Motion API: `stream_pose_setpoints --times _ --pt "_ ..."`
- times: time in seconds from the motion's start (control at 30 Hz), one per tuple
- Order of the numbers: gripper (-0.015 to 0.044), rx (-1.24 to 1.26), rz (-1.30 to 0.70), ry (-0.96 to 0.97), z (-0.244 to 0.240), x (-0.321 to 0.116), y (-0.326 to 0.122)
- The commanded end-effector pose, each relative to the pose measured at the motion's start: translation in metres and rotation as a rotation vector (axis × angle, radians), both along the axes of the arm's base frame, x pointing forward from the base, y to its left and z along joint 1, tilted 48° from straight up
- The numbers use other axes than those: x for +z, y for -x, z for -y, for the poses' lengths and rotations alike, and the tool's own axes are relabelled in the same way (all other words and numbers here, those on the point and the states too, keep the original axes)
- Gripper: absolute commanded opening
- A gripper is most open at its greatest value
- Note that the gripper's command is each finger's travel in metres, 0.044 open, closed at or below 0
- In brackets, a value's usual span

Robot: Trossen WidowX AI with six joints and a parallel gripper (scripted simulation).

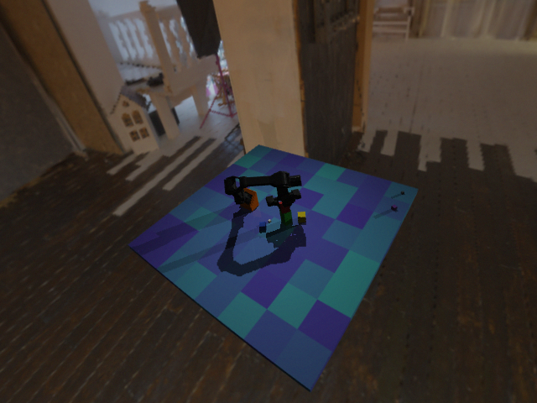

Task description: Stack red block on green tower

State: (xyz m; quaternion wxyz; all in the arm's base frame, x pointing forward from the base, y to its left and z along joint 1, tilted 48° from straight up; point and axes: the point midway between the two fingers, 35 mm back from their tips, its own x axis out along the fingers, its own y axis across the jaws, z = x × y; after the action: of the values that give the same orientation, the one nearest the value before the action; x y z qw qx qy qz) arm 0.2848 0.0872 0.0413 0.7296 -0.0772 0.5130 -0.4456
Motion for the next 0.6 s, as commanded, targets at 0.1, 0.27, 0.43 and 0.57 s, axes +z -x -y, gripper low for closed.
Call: stream_pose_setpoints --times 0.1,0.27,0.43,0.57 --pt "0.0 0.005 0.0 0.002 -0.0001 0.0006 -0.0006" --pt "0.0105 0.0 0.0 0.0 -0.0001 0.0 0.0" --pt "0.0236 0.0 0.0 0.0 -0.0001 0.0 0.0" --pt "0.0341 0.0 0.0 0.0 -0.0001 0.0 0.0"
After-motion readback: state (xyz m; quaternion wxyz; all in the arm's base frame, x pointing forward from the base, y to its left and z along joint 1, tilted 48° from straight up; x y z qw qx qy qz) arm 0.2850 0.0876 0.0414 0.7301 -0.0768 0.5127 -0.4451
